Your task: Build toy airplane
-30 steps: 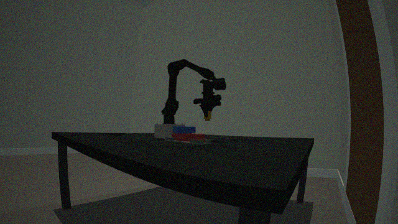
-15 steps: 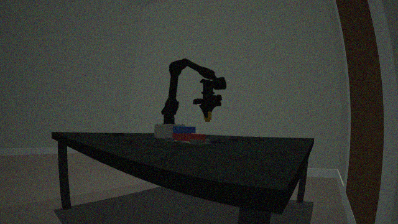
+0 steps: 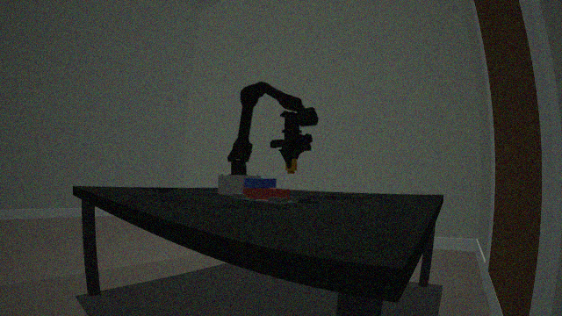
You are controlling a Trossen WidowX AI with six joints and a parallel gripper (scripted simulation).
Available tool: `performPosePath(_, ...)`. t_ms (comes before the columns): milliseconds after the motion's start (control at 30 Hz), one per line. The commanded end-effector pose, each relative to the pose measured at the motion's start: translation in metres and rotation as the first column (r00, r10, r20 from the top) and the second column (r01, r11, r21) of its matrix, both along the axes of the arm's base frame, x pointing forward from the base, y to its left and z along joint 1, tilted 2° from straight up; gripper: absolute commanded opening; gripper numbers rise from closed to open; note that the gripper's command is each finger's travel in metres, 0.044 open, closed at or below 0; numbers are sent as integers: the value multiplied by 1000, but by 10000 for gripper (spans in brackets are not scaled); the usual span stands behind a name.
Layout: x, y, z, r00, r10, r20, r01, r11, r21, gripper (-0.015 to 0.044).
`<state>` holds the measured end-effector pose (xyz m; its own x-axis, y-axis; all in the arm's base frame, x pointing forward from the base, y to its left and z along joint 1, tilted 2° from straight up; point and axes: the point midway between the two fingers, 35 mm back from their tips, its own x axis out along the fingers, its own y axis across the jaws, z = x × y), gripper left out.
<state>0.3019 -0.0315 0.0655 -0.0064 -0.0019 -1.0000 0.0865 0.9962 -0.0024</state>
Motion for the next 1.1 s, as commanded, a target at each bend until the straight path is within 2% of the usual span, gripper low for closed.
performPosePath(0, 5, -12, -1, 1000, 7, 5, -7, 1000, -6, 0)
performPosePath(967, 14, -98, -18, 999, 46, 0, -46, 999, -25, 0)
performPosePath(1067, 14, -98, -17, 999, 46, 0, -46, 999, -25, 67)
